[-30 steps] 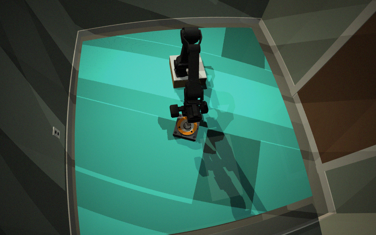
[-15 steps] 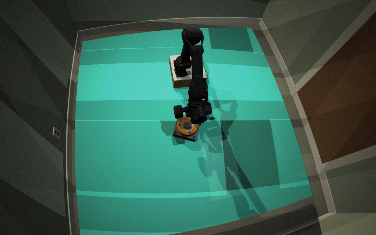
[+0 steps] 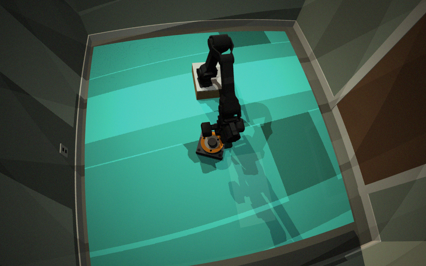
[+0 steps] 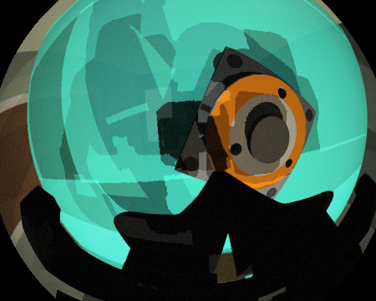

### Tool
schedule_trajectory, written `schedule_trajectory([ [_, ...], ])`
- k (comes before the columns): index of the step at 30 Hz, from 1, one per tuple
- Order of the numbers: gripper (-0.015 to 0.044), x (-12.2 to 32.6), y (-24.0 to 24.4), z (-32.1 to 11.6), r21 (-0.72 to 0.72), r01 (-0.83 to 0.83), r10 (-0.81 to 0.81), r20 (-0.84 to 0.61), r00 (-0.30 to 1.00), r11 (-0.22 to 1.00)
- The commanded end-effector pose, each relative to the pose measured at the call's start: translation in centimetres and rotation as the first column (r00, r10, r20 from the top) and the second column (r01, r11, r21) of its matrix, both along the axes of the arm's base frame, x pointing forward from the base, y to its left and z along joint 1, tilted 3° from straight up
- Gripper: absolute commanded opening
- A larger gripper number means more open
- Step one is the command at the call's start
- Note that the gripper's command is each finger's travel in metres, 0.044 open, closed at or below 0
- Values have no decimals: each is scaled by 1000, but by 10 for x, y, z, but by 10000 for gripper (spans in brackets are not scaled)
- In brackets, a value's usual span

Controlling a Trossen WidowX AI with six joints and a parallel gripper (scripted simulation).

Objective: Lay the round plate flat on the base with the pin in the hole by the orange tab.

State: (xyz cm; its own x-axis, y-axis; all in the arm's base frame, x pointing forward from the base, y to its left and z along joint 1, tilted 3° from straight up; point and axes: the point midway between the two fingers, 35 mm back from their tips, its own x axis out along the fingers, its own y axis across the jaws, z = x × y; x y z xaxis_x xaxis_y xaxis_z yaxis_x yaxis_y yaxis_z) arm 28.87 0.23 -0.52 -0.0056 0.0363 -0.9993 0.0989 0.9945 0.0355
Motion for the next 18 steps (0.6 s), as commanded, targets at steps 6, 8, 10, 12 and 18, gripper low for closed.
schedule_trajectory([
  [6, 0, 10, 5, 0, 4, 4, -3, -8, 1000, 1000],
  [8, 0, 13, 6, 0, 4, 4, -3, -7, 1000, 1000],
  [10, 0, 15, 6, 0, 4, 4, -3, -7, 1000, 1000],
  [12, 0, 18, 6, 1, 4, 4, -3, -7, 1000, 1000],
  [18, 0, 24, 6, 1, 4, 4, -3, -6, 1000, 1000],
])
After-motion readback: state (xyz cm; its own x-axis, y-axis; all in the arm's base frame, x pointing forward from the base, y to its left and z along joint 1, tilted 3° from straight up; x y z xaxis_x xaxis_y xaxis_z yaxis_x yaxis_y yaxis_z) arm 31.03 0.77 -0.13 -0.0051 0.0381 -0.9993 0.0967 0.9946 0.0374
